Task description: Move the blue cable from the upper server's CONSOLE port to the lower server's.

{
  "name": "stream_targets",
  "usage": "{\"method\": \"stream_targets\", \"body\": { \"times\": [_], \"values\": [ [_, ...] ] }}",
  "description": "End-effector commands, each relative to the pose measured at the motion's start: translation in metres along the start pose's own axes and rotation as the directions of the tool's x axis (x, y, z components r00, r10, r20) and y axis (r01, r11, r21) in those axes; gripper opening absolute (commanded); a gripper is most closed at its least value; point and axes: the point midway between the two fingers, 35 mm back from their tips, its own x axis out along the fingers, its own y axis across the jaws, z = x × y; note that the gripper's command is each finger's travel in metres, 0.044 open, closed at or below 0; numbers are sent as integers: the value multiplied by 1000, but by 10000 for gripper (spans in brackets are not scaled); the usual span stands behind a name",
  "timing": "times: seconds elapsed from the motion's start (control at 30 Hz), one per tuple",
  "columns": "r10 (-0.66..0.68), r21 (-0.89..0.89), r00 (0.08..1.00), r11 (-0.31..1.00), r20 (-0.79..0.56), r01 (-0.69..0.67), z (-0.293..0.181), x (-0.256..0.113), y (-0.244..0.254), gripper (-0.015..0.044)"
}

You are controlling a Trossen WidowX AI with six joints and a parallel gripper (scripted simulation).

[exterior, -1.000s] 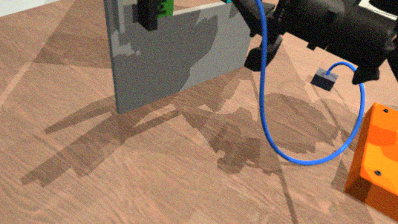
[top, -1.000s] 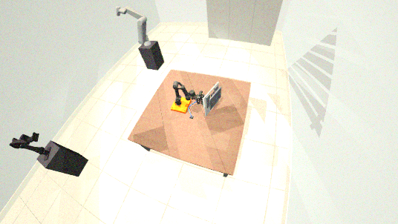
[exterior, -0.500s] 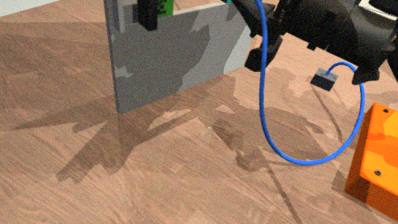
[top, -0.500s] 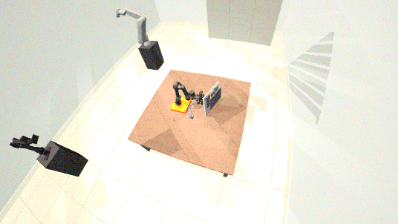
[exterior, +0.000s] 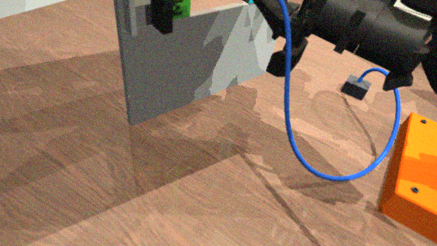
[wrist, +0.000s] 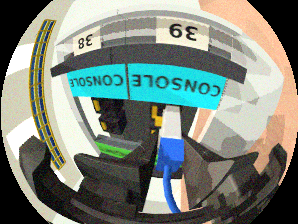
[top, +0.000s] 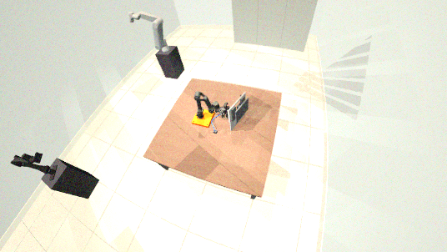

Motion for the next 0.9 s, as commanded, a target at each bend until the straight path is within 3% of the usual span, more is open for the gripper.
{"method": "stream_targets", "body": {
  "times": [0.0,0.87],
  "values": [
    [4,-1,1000,1000,-6,-4,0,2,1,0],
    [4,-1,1000,1000,-6,-4,2,10,0,0]
  ]
}}
